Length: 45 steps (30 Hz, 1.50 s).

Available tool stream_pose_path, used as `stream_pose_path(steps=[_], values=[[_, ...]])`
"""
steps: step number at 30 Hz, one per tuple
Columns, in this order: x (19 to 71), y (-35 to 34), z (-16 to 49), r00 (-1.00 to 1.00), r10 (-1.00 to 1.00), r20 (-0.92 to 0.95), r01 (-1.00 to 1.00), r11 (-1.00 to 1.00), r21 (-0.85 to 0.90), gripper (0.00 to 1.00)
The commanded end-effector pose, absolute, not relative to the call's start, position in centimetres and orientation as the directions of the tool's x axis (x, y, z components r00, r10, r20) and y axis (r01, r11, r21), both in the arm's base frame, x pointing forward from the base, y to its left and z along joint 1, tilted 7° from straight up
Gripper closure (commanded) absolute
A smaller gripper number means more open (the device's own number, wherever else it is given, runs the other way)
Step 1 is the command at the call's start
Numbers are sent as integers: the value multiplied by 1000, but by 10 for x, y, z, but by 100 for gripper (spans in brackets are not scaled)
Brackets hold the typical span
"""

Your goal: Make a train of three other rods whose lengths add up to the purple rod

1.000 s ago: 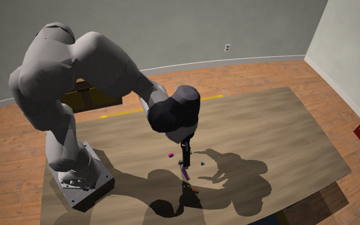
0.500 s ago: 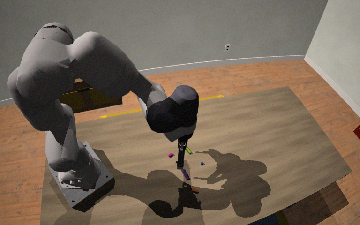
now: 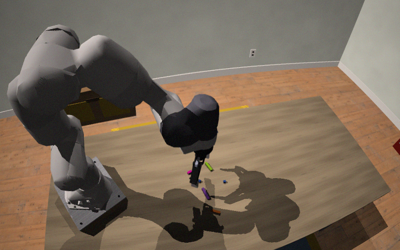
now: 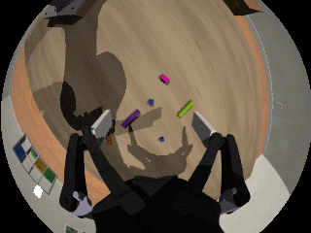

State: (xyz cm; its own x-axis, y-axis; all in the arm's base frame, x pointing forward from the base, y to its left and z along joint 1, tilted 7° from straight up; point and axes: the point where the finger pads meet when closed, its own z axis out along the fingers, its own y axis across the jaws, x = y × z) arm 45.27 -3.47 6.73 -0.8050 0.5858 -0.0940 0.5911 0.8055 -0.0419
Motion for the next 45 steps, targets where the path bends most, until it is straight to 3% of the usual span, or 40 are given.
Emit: stream_pose_path(steps=[1,8,9,45], values=[[452,-34,68,-695,708,-120,716,697,-39,0],[451,-33,68,-669,734,-122,742,670,-35,0],[451,-33,68,-669,734,-122,742,670,-35,85],[451,-33,68,-669,734,-122,741,670,-35,85]])
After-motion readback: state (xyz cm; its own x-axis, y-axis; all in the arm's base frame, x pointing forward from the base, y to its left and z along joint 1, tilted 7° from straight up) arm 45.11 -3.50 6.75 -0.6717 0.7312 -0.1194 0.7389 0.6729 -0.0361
